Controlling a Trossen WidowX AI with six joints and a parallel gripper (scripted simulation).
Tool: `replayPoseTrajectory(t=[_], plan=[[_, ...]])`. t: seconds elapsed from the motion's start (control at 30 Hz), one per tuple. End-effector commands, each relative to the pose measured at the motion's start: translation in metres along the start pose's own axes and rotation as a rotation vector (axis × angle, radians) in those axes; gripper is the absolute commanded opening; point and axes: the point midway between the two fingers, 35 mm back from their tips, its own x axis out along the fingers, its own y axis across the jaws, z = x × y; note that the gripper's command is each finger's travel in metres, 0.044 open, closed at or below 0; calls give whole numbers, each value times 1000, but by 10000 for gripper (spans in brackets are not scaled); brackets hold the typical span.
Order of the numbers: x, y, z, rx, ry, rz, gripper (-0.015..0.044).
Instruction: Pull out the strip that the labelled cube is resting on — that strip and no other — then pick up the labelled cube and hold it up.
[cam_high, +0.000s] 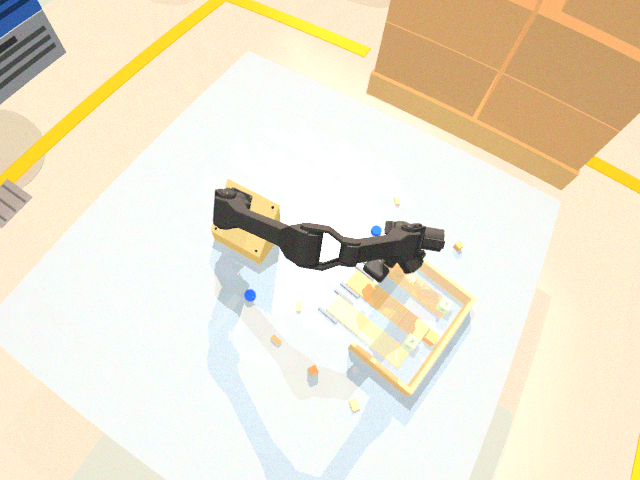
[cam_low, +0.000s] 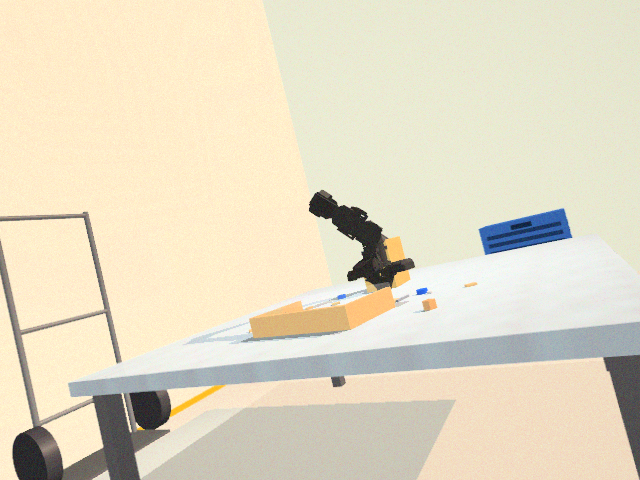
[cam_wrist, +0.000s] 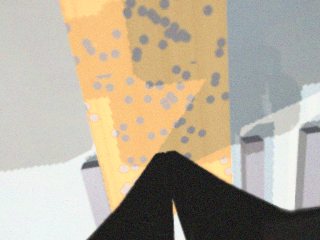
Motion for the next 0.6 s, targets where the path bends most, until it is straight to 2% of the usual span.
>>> replayPoseTrajectory(t=[0.0, 0.57], plan=[[5, 0, -5, -1, 7, -4, 0], [6, 0, -31, -2, 8, -4, 0]])
